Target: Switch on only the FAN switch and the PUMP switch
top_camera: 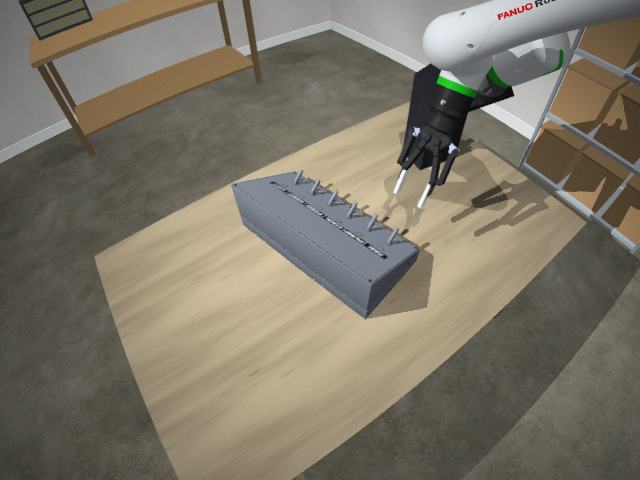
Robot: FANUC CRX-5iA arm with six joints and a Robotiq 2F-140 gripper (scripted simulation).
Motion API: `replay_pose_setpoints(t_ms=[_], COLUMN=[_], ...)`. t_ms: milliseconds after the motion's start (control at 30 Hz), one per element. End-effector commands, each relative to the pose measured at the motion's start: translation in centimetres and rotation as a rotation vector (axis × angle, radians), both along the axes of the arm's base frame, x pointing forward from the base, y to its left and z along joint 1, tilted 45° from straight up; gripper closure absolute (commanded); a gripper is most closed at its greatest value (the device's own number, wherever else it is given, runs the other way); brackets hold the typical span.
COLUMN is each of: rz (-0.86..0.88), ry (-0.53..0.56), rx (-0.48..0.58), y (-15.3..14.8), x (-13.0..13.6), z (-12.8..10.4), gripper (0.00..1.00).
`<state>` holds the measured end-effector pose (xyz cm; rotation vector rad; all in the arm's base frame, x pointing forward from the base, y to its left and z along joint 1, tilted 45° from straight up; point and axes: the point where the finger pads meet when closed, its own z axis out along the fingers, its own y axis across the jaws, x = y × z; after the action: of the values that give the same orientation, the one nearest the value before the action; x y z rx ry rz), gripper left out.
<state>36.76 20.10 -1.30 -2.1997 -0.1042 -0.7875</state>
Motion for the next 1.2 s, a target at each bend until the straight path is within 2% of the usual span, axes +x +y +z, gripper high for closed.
replay_pose_setpoints(t_ms=[0,200,300,367,433,567,600,933,1167], rz=[0.000,0.000,0.003,0.003,0.000,-0.004,-0.004,0.000,0.000], ry=[0.000,0.000,0.001,0.001,0.000,-0.002,-0.002,0.000,0.000], rx=[0.000,0.000,0.000,0.000,-0.001,-0.002,-0.002,0.000,0.000], y=[0.0,0.0,-0.8,-0.8,-1.4,-1.7,-1.7,-1.0,1.0], x=[0.0,0.1,3.2,3.2,6.3,8.0,8.0,8.6,10.0], z=[0.0,0.0,1.8,1.8,4.2,5.6,5.6,5.1,3.6], gripper=[0.56,0.56,0.56,0.56,0.56,0.56,0.00,0.00,0.00])
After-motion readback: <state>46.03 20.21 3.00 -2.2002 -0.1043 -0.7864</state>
